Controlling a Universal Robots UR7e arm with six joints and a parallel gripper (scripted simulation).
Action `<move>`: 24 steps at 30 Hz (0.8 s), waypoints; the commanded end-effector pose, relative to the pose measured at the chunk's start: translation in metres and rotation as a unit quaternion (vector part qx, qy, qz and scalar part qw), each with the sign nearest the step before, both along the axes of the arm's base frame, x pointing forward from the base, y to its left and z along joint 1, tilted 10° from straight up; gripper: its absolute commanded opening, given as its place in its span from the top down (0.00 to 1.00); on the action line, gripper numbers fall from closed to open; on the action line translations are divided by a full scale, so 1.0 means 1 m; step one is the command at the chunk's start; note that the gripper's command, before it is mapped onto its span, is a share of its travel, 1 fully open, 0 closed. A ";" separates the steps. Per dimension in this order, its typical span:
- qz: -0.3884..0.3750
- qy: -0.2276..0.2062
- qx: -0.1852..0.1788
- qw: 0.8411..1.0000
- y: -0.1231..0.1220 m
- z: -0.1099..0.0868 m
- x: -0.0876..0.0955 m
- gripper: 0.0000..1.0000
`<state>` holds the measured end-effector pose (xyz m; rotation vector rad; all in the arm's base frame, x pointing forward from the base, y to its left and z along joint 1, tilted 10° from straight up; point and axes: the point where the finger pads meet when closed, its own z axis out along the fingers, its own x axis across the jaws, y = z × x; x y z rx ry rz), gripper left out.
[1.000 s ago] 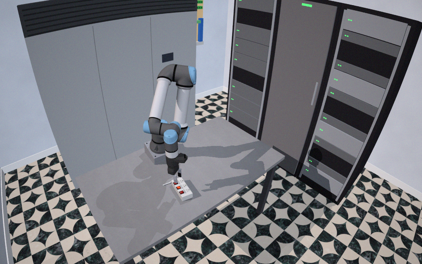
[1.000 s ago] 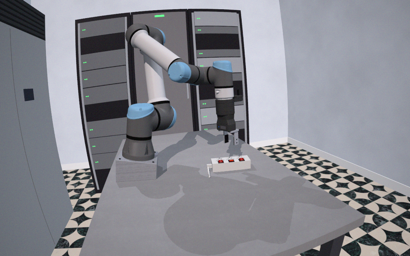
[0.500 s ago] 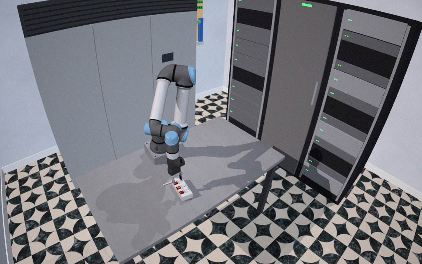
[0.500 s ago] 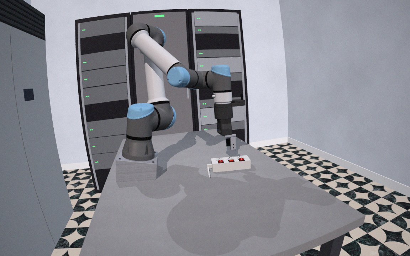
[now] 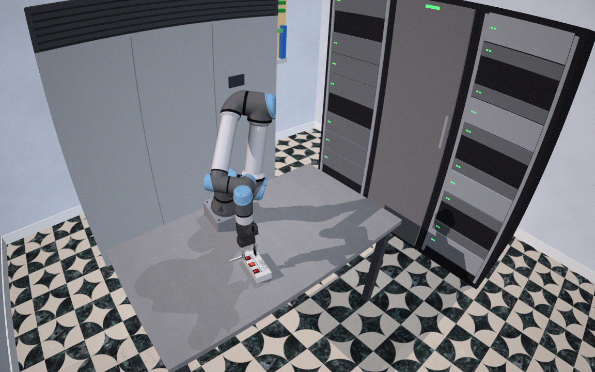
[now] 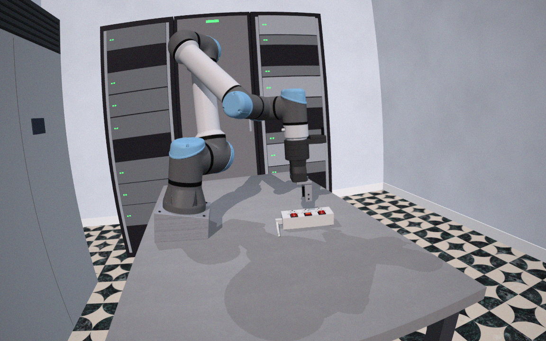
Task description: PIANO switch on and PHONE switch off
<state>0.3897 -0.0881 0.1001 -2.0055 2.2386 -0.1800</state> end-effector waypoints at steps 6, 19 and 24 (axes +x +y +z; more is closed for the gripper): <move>-0.003 -0.001 0.000 1.000 0.000 0.000 0.000 1.00; -0.003 -0.001 0.000 1.000 0.000 0.000 0.000 1.00; -0.003 -0.001 0.000 1.000 0.000 0.000 0.000 1.00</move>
